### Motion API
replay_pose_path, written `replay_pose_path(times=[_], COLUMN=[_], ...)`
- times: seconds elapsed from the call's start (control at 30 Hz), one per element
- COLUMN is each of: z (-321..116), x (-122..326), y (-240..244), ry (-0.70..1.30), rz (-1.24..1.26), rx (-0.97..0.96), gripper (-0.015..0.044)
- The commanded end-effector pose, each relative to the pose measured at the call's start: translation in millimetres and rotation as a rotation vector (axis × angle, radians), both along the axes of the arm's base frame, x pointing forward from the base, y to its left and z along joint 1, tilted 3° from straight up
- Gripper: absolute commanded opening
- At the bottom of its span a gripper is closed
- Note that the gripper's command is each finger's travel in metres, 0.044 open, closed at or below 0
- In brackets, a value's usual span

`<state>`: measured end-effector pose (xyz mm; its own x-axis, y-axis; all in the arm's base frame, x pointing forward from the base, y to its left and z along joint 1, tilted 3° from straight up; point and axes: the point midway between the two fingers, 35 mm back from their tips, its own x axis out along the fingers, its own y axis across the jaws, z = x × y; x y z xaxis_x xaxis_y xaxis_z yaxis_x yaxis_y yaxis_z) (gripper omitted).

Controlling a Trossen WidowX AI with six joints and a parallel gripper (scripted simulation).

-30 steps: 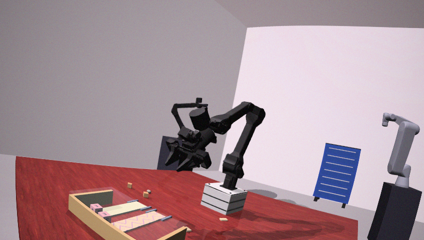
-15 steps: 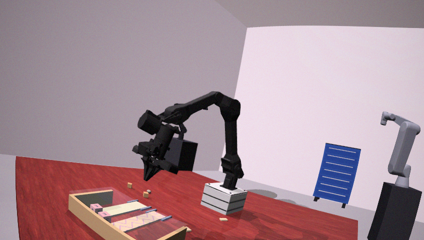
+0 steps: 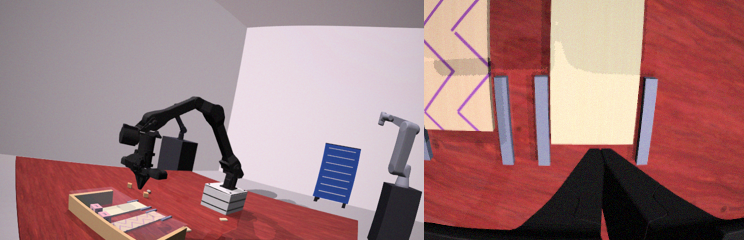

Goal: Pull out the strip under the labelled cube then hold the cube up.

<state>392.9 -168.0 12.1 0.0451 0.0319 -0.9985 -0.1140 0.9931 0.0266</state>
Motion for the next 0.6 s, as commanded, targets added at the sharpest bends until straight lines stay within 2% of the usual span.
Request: replay_pose_path(times=[0.0,0.57], z=[-7,-35], x=[1,2], y=[-1,-2], ry=[0.008,0.007], rz=[0.007,0.007], rx=[0.002,0.002], gripper=[0.0,0.0])
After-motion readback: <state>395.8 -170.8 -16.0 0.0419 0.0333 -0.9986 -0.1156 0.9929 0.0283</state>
